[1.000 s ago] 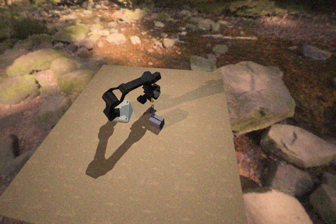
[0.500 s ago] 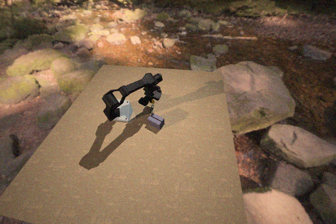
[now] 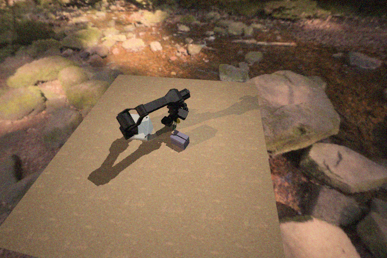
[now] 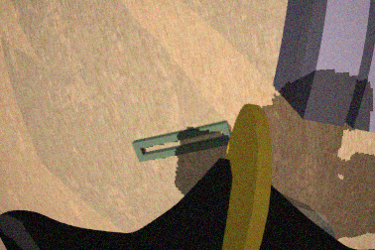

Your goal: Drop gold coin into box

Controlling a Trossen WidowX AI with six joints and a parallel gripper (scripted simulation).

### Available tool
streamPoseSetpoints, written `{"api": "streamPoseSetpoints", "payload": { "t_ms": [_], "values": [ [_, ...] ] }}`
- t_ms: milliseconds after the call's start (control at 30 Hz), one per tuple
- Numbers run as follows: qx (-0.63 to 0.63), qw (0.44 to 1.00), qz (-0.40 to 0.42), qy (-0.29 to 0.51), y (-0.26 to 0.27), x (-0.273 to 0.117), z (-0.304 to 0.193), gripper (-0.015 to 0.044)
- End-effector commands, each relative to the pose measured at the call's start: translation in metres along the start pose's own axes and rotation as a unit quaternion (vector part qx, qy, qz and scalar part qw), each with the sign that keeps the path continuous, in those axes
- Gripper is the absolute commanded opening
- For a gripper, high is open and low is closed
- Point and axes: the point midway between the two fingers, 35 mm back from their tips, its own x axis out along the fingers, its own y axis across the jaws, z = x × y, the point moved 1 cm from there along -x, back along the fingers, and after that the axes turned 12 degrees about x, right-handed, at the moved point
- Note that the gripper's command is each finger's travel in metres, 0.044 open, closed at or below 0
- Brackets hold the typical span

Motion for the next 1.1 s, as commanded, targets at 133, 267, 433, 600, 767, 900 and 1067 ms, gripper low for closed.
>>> {"api": "streamPoseSetpoints", "payload": {
  "t_ms": [133,267,433,600,767,900,1067],
  "values": [
    [0.001,1.000,0.005,-0.003,-0.008,-0.004,0.019,0.0000],
    [-0.001,1.000,0.006,-0.002,-0.013,-0.004,0.026,0.0000],
    [-0.001,1.000,0.006,-0.002,-0.019,-0.003,0.036,0.0000],
    [0.000,1.000,0.005,-0.003,-0.026,-0.003,0.046,0.0000],
    [0.001,1.000,0.003,-0.004,-0.033,-0.003,0.056,0.0000],
    [0.001,1.000,0.002,-0.005,-0.040,-0.002,0.064,0.0000],
    [0.002,1.000,0.000,-0.006,-0.048,-0.002,0.073,0.0000]
  ]
}}
